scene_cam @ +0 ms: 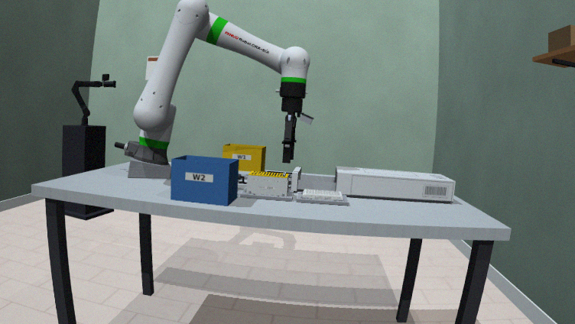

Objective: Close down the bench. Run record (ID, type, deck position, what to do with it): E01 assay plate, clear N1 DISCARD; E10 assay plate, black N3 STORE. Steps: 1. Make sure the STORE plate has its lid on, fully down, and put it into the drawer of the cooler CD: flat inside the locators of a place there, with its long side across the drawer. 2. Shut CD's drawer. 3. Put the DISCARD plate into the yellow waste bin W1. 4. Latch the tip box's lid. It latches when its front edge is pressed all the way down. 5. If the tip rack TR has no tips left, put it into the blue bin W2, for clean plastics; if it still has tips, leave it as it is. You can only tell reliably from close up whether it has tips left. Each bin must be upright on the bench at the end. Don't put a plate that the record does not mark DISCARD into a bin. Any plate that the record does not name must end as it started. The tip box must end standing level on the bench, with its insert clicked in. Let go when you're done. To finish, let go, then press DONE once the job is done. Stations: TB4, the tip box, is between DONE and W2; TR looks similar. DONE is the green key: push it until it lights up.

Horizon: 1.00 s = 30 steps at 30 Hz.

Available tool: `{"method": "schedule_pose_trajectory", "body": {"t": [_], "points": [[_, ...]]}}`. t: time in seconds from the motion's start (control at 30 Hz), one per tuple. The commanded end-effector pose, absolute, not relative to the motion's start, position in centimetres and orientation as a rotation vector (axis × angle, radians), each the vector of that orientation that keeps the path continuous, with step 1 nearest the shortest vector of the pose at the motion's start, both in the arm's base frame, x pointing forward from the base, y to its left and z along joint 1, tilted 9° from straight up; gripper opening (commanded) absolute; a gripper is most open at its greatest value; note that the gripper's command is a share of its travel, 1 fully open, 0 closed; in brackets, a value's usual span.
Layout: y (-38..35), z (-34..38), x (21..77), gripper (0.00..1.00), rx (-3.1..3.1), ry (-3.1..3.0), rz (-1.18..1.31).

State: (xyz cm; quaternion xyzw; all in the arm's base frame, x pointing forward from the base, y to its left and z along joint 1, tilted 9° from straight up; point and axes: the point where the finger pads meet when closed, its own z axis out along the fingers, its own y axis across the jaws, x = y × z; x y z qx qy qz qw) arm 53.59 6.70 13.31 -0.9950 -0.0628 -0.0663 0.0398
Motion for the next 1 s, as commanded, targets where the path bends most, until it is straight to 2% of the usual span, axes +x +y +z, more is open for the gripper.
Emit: {"method": "schedule_pose_trajectory", "body": {"t": [0.0, 0.97], "points": [[6.7, 13.0, 53.7, 0.88, -3.049, -0.193, -0.206], [7.0, 9.5, 54.1, 0.88, -3.049, -0.193, -0.206]]}}
